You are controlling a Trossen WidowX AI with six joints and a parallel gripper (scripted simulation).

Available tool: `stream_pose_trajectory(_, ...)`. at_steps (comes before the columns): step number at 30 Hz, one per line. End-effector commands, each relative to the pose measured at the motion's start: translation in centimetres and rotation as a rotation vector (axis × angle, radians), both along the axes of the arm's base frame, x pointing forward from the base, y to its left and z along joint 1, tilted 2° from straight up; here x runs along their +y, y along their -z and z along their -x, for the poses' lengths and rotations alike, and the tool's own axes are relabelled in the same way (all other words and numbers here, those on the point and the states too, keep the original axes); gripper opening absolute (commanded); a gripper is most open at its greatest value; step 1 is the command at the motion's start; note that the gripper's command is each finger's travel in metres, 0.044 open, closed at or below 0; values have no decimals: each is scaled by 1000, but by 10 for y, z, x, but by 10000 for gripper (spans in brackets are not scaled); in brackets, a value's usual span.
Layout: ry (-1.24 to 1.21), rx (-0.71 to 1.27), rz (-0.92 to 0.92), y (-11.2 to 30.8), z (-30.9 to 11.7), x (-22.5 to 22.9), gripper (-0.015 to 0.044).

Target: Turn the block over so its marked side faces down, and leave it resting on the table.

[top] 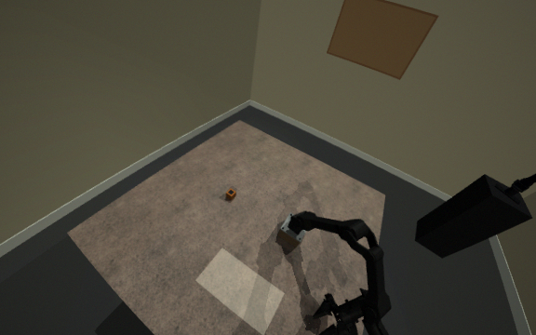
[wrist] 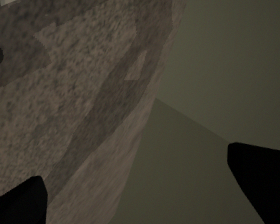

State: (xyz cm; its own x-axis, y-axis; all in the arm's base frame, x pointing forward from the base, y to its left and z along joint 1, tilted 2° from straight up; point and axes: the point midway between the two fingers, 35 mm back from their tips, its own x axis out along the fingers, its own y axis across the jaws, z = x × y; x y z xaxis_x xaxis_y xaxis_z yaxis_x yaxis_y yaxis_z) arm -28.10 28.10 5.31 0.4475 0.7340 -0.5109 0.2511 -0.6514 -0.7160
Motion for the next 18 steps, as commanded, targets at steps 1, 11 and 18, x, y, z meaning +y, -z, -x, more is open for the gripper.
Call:
stream_pose_trajectory(1,10,3,2,0,-2,2,426)
stream_pose_trajectory(11,535,194,66,4,-139,88,440)
stream_pose_trajectory(18,923,357,63,4,-257,114,440)
